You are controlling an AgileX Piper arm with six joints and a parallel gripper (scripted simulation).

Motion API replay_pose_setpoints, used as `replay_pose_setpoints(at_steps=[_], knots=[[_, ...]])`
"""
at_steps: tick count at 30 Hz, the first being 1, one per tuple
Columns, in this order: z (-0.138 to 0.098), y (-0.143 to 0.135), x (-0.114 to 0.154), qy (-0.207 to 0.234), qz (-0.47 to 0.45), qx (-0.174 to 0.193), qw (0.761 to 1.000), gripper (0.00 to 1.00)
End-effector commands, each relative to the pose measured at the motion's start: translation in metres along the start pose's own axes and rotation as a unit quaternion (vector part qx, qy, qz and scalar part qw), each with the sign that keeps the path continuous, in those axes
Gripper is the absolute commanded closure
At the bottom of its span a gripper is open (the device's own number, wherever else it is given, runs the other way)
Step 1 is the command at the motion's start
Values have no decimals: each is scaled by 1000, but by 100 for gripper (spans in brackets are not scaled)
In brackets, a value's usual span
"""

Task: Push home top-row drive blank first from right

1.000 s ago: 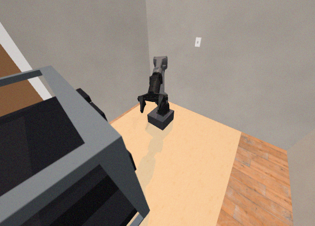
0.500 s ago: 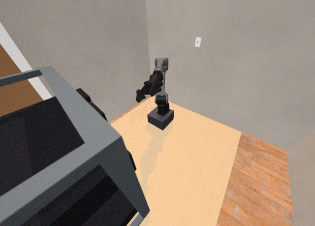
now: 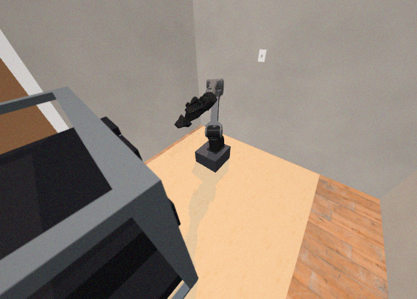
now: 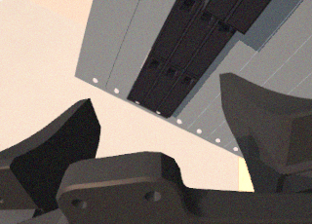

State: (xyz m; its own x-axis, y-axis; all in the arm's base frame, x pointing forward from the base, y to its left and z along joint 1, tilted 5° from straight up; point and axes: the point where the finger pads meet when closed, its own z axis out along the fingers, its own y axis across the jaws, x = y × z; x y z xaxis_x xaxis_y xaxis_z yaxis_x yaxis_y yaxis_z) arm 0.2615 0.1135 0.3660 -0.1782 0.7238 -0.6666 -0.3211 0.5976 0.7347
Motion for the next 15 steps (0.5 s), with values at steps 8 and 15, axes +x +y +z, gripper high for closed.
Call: replay_pose_setpoints(at_steps=[8,15], knots=[[-14,-13,-19,-46,82,31,995,0],[-25,-28,-31,-76,150,51,984,0]])
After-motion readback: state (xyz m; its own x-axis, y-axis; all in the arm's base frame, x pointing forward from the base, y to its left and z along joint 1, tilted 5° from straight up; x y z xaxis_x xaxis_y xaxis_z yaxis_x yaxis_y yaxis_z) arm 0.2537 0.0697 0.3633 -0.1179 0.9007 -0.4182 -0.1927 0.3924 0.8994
